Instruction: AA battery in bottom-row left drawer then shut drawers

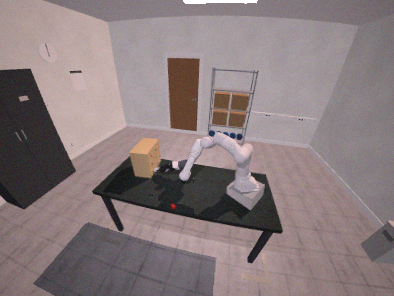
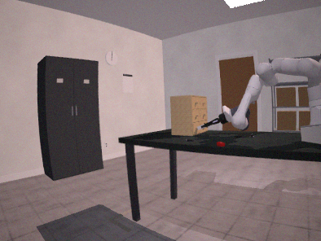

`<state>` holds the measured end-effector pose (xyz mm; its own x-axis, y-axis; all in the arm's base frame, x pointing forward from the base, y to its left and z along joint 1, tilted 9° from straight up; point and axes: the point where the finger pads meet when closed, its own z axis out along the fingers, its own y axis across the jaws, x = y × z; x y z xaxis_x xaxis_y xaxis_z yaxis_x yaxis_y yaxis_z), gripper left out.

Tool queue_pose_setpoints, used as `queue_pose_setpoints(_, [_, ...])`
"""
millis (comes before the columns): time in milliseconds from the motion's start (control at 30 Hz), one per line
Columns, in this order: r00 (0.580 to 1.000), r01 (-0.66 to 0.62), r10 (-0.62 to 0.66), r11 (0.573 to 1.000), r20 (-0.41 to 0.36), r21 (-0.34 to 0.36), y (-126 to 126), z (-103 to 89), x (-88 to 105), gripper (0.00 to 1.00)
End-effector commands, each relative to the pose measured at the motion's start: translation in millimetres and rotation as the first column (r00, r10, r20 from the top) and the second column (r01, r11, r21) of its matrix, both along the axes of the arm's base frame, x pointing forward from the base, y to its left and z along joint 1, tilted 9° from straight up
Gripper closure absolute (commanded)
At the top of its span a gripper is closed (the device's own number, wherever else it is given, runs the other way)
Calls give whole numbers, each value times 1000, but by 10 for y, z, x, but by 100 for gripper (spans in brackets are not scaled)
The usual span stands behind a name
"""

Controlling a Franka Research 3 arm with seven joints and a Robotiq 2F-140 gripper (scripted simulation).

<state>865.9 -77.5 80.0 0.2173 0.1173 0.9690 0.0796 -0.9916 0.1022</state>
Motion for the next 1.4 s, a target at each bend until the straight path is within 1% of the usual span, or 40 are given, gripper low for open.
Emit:
queue_pose_setpoints(0, [1000, 1, -1, 1000, 1, -1, -18, -7, -34, 83])
queue_pose_setpoints(433, [1000, 1, -1, 1000, 1, -1, -29, -21, -154, 83])
queue_pose_setpoints(933, [1000, 1, -1, 1000, 1, -1, -49, -47, -368, 83])
queue_pose_setpoints(1000, [1000, 1, -1, 1000, 1, -1, -49, -47, -368, 83])
queue_pose_setpoints(1367, [1000, 1, -1, 1000, 1, -1, -62, -65, -515, 83])
